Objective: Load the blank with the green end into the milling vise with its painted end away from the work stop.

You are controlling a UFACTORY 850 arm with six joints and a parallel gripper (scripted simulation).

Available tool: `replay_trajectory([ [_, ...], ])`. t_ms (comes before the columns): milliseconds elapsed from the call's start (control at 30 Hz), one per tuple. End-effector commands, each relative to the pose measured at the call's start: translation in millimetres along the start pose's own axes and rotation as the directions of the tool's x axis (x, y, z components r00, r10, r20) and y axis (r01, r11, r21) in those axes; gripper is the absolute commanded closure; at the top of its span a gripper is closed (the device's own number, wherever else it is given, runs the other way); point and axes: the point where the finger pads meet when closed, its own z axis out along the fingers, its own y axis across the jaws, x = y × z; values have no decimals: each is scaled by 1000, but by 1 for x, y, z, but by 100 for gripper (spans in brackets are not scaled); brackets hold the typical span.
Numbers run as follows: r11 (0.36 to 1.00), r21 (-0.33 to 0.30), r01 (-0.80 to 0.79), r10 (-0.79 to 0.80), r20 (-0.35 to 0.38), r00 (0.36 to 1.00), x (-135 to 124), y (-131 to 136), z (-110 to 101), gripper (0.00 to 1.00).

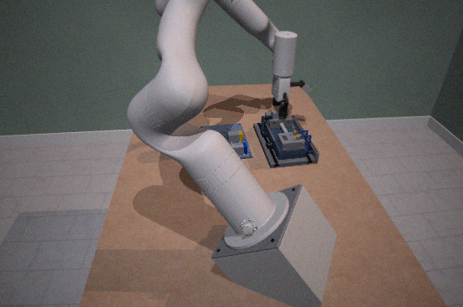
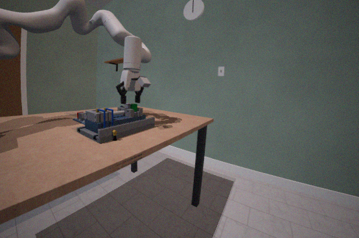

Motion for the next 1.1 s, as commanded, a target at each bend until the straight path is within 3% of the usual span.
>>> replay_trajectory([
  [0,1000,1,1,-1,-1,1000,0,-1,-2,0],
  [1067,1000,1,1,-1,-1,1000,0,-1,-7,0],
])
